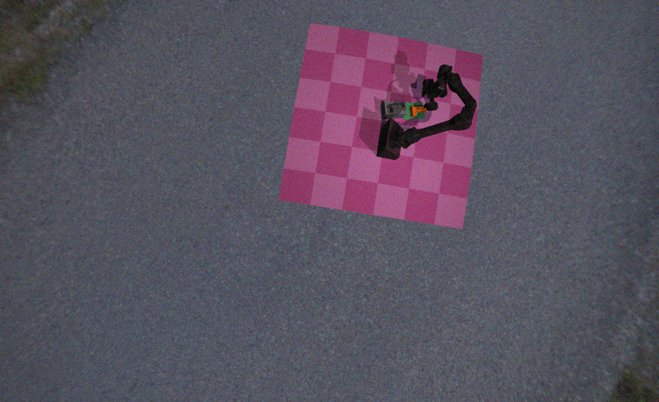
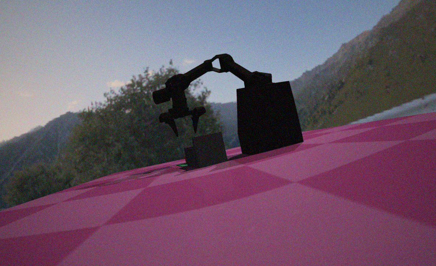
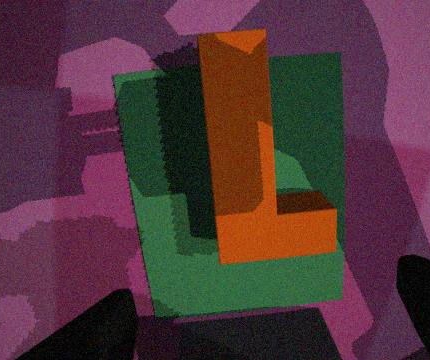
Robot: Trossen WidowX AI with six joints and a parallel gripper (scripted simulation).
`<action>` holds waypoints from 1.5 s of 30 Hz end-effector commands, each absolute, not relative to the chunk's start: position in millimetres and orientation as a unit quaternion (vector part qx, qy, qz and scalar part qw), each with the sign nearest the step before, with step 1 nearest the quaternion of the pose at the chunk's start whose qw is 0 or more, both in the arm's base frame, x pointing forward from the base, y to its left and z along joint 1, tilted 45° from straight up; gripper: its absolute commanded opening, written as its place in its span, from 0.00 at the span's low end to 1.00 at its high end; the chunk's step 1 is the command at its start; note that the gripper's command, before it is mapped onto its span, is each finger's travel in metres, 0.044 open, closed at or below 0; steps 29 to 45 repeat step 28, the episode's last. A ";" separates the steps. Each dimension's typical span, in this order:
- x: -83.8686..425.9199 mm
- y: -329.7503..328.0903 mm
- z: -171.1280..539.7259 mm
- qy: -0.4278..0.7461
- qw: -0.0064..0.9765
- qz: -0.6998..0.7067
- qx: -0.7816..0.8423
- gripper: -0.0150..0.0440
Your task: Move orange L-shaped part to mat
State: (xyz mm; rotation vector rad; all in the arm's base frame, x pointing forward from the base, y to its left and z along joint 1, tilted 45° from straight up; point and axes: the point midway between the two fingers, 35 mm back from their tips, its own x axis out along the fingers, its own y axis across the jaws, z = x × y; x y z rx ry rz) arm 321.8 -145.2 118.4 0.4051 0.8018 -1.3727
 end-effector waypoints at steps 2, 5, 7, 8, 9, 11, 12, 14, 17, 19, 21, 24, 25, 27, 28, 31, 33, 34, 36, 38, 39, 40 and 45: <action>321.0 -115.7 152.5 0.349 0.687 -0.610 0.182 0.93; 321.0 -115.7 152.5 0.349 0.687 -0.610 0.182 0.93; 324.8 -116.9 148.2 0.349 0.694 -0.603 0.184 0.93; 324.8 -116.9 148.2 0.349 0.694 -0.603 0.184 0.93; 324.8 -116.9 148.2 0.349 0.694 -0.603 0.184 0.93; 324.8 -116.9 148.2 0.349 0.694 -0.603 0.184 0.93; 324.8 -116.9 148.2 0.349 0.694 -0.603 0.184 0.93; 324.8 -116.9 148.2 0.349 0.694 -0.603 0.184 0.93; 324.8 -116.9 148.2 0.349 0.694 -0.603 0.184 0.93; 324.8 -116.9 148.2 0.349 0.694 -0.603 0.184 0.93; 324.8 -116.9 148.2 0.349 0.694 -0.603 0.184 0.93; 324.8 -116.9 148.2 0.349 0.694 -0.603 0.184 0.93; 324.8 -116.9 148.2 0.349 0.694 -0.603 0.184 0.93; 324.8 -116.9 148.2 0.349 0.694 -0.603 0.184 0.93; 324.8 -116.9 148.2 0.349 0.694 -0.603 0.184 0.93; 324.8 -116.9 148.2 0.349 0.694 -0.603 0.184 0.93; 324.8 -116.9 148.2 0.349 0.694 -0.603 0.184 0.93; 324.8 -116.9 148.2 0.349 0.694 -0.603 0.184 0.93; 324.8 -116.9 148.2 0.349 0.694 -0.603 0.184 0.93; 324.8 -116.9 148.2 0.349 0.694 -0.603 0.184 0.93; 324.8 -116.9 148.2 0.349 0.694 -0.603 0.184 0.93; 324.8 -116.9 148.2 0.349 0.694 -0.603 0.184 0.93; 324.8 -116.9 148.2 0.349 0.694 -0.603 0.184 0.93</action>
